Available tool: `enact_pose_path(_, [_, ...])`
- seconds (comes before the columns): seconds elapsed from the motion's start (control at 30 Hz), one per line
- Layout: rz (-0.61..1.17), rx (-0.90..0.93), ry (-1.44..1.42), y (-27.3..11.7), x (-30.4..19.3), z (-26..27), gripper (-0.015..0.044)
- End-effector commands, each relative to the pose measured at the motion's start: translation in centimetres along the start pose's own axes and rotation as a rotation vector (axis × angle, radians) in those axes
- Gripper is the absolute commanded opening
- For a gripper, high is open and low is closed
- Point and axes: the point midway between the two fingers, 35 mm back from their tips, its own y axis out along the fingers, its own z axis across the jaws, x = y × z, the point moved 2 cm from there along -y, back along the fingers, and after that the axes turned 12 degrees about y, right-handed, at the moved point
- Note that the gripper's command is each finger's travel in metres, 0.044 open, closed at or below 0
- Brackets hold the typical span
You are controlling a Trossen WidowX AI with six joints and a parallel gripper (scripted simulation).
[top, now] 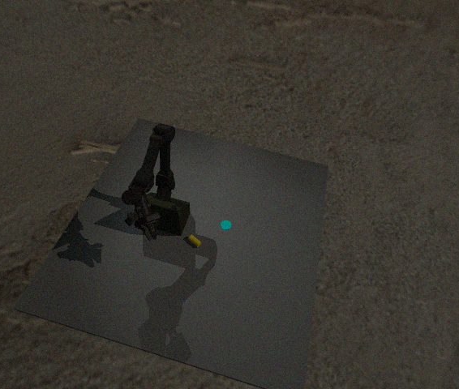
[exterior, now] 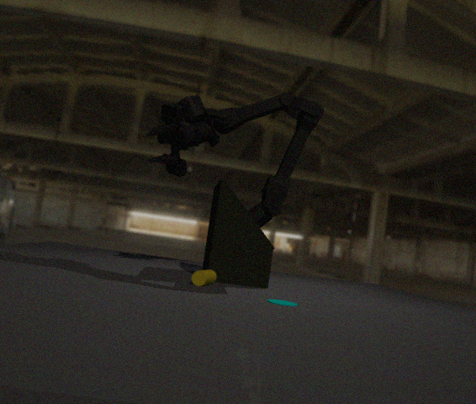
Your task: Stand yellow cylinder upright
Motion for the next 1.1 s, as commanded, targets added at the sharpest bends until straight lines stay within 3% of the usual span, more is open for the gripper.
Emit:
enact_pose_path(0.0, [0.175, -0.218, -0.412, 3.8, -6.0, -1.3, 0.0309])
enact_pose_path(0.27, [0.505, -0.469, -0.999, 6.6, -14.5, -5.1, 0.0309])
enact_pose_path(0.57, [0.986, -0.682, -1.562, 6.9, -22.3, -11.2, 0.0309])
enact_pose_path(0.93, [1.010, -0.690, -1.584, 7.0, -22.6, -11.7, 0.0309])
enact_pose_path(1.07, [1.006, -0.688, -1.584, 10.0, -23.2, -16.3, 0.0309])
